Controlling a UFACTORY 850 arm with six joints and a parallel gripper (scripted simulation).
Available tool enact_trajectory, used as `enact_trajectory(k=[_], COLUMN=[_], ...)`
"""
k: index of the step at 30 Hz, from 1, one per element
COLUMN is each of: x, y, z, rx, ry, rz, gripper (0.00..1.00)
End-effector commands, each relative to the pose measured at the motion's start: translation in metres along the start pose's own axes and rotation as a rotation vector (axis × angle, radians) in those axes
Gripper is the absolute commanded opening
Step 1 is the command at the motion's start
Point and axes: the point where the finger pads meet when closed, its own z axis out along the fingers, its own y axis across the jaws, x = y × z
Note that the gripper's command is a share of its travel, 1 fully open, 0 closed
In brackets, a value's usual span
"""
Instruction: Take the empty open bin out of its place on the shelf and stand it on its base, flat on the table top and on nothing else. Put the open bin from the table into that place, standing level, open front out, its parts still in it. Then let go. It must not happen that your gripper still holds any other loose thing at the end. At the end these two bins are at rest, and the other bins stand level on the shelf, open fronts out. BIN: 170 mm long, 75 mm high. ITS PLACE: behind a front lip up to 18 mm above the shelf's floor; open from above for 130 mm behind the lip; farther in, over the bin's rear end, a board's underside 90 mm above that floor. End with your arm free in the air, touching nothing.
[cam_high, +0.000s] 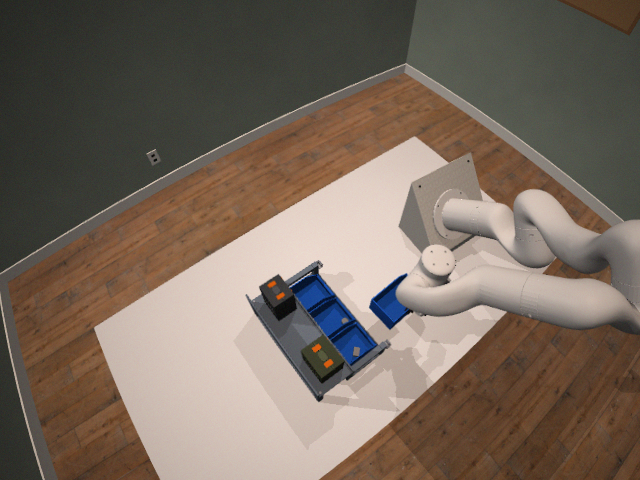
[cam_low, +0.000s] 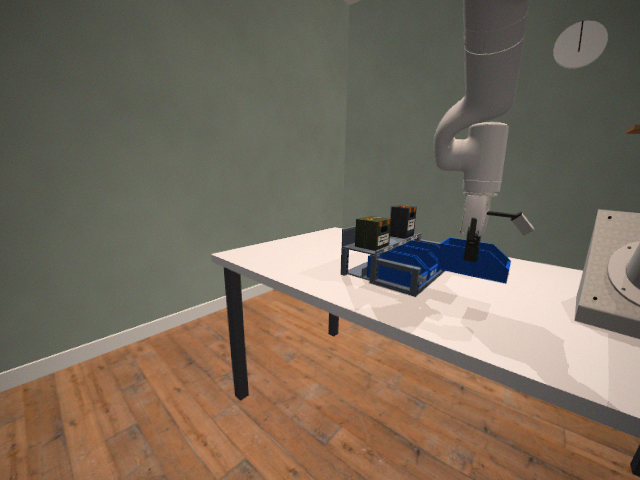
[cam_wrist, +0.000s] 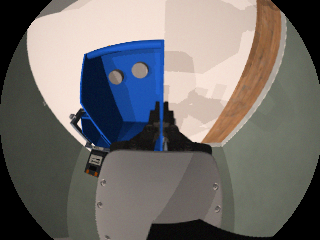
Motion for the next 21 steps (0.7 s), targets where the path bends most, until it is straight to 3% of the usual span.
enact_trajectory(k=[1,7,21], x=[0.001,0.003,0.003], y=[-0.036,-0.078,-0.084], z=[0.000,-0.001,-0.001], rx=[0.000,0.000,0.000], ry=[-0.001,-0.001,-0.001], rz=[0.018,0.038,0.041], gripper=[0.00,0.00,0.00])
